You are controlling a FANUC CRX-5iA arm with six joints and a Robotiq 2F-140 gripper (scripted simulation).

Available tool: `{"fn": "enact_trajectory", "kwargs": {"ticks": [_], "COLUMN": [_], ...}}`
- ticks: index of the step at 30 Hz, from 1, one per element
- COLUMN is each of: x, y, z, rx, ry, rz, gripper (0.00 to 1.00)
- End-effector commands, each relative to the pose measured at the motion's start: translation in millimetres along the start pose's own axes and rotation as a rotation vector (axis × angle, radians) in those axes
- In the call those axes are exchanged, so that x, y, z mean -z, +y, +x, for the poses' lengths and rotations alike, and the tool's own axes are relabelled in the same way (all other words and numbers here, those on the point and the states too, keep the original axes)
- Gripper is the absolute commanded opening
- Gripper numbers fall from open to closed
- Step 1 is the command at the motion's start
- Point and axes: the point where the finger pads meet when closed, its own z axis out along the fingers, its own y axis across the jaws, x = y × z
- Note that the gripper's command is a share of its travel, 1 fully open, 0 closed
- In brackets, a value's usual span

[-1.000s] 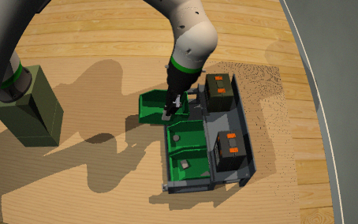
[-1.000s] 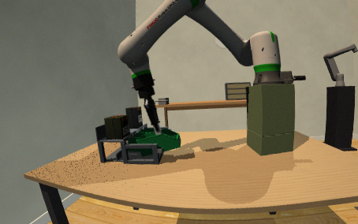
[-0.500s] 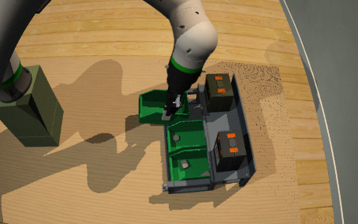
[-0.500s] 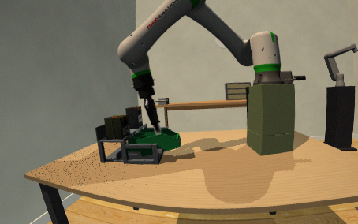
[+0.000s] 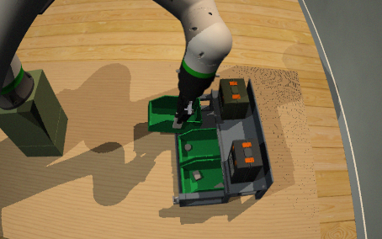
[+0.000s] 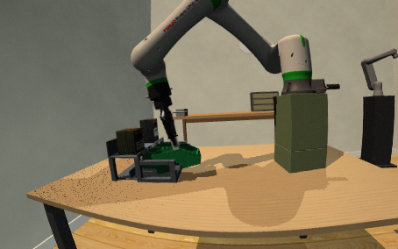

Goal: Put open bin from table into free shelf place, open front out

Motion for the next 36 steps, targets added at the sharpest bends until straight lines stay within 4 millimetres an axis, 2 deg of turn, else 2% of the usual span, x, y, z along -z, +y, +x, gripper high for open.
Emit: {"fn": "enact_trajectory", "kwargs": {"ticks": [1, 36], "x": [0.2, -3.6], "y": [0.0, -0.1], "z": [-0.2, -1.1], "rx": [0.000, 0.000], "ry": [0.000, 0.000], "rz": [0.000, 0.000], "gripper": [0.00, 0.00]}}
